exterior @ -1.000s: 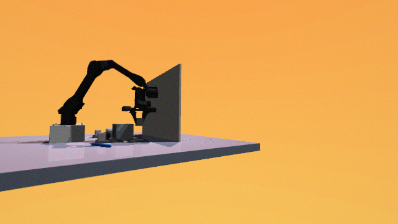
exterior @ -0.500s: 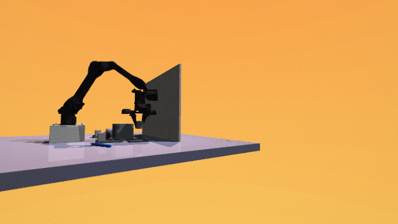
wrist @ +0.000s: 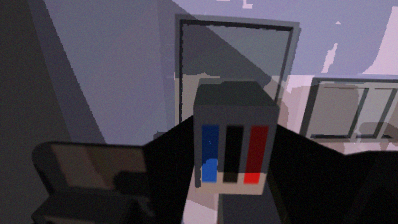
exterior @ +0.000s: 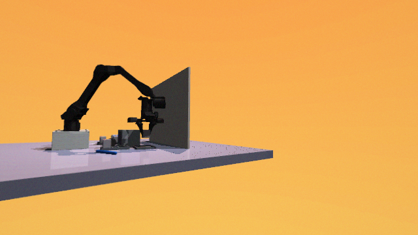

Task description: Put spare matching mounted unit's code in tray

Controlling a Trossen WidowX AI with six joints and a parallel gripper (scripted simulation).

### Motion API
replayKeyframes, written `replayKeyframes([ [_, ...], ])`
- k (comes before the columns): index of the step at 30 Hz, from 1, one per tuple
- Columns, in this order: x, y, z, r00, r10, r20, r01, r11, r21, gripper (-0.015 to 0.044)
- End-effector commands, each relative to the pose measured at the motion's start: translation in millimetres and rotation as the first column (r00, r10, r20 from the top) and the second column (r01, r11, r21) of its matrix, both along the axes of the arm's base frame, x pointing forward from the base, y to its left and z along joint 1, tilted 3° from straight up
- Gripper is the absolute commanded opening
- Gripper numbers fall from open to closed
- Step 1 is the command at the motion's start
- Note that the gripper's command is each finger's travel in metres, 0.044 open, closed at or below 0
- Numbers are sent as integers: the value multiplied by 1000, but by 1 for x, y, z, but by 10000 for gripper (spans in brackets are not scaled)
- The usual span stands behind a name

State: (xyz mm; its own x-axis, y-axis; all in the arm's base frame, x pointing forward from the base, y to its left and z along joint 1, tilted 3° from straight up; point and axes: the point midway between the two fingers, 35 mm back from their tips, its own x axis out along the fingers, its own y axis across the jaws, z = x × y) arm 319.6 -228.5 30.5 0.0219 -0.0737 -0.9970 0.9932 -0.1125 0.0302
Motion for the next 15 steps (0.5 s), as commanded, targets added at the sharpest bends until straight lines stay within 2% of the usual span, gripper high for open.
replayKeyframes([
  [1, 0, -1, -4, 1000, 5, 1, -5, 1000, -5, 0],
  [15, -1, -1, -18, 1000, 5, 0, -5, 1000, -5, 0],
])
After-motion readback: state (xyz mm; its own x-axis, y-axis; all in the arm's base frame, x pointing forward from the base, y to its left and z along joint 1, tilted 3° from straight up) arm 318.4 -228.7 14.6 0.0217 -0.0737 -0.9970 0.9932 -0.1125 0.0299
